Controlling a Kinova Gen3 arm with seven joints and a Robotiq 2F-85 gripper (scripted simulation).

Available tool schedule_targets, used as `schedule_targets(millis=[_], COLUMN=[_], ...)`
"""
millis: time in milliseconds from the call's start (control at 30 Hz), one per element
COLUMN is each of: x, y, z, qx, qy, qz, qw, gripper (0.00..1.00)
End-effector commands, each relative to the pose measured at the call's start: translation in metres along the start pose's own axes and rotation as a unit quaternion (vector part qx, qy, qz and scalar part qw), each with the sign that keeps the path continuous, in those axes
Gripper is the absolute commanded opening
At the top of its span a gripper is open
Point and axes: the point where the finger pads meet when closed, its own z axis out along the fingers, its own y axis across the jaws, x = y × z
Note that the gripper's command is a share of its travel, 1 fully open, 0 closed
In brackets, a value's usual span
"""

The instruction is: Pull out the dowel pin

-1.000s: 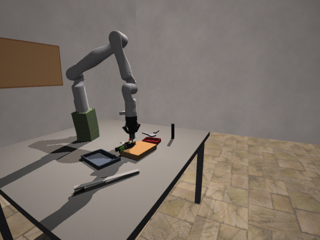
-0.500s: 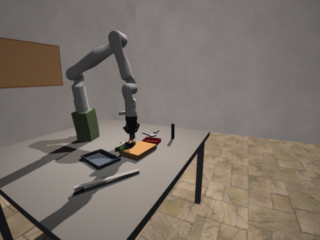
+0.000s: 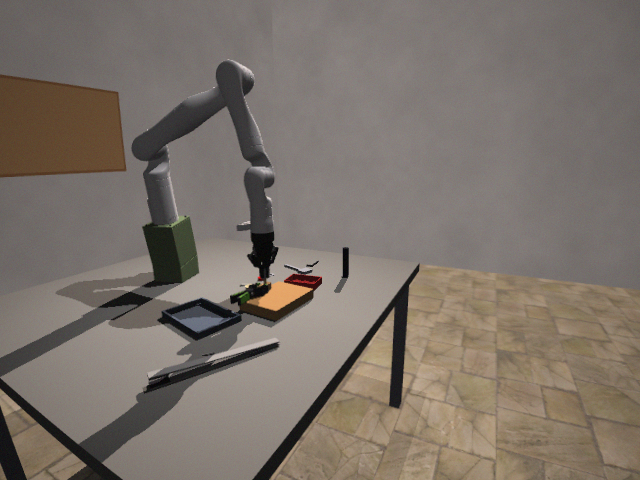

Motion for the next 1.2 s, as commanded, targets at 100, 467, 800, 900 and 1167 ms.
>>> schedule_targets(millis=[100,467,800,900,1167], x=[-0.0008,-0.0008,-0.0008,-0.0008,-0.0008], y=[0.0002,0.0002,0.0002,0.0002,0.0002], z=[-0.0008,-0.0009,-0.0009,-0.001,-0.001], qx=[0.0,0.0,0.0,0.0,0.0], qy=[-0.001,-0.001,-0.001,-0.001,-0.001], qz=[-0.026,-0.063,-0.103,-0.115,-0.137], qw=[1.0,0.998,0.995,0.993,0.991], gripper=[0.1,0.1,0.1,0.1,0.1])
